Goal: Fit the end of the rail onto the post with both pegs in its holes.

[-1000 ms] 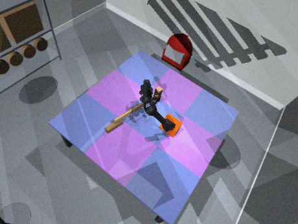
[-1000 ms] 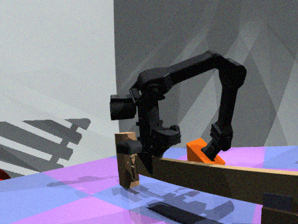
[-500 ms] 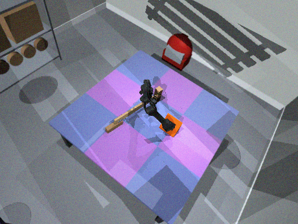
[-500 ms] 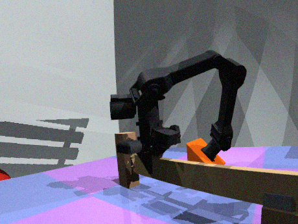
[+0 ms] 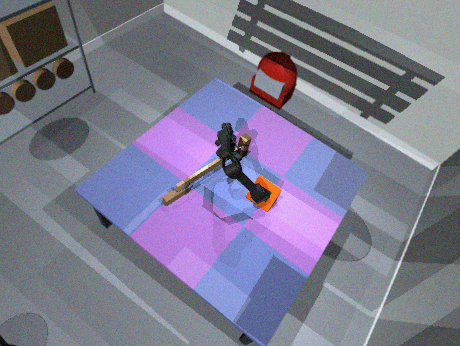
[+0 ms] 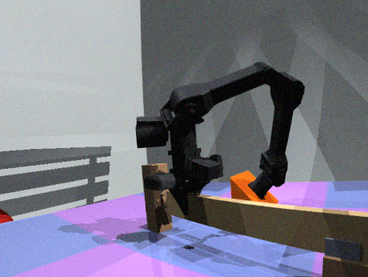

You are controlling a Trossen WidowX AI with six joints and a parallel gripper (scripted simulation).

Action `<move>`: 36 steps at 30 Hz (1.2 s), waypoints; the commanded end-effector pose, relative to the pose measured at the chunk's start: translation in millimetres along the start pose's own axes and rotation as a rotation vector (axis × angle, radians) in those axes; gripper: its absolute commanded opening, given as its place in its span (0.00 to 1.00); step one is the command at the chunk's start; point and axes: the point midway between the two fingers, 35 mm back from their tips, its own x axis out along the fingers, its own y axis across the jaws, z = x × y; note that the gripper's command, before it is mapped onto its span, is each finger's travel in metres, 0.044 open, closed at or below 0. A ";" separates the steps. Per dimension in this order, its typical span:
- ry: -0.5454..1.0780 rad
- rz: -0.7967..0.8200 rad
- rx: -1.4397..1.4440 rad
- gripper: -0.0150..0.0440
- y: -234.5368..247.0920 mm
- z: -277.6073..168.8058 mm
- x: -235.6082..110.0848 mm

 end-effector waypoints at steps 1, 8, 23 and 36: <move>0.001 -0.006 -0.001 0.25 -0.1 0.7 -2.4; 0.001 -0.006 -0.001 0.25 0.0 0.7 -0.9; 0.001 -0.006 -0.001 0.25 0.4 -2.5 -0.3; 0.001 -0.006 -0.001 0.25 0.7 -6.6 0.2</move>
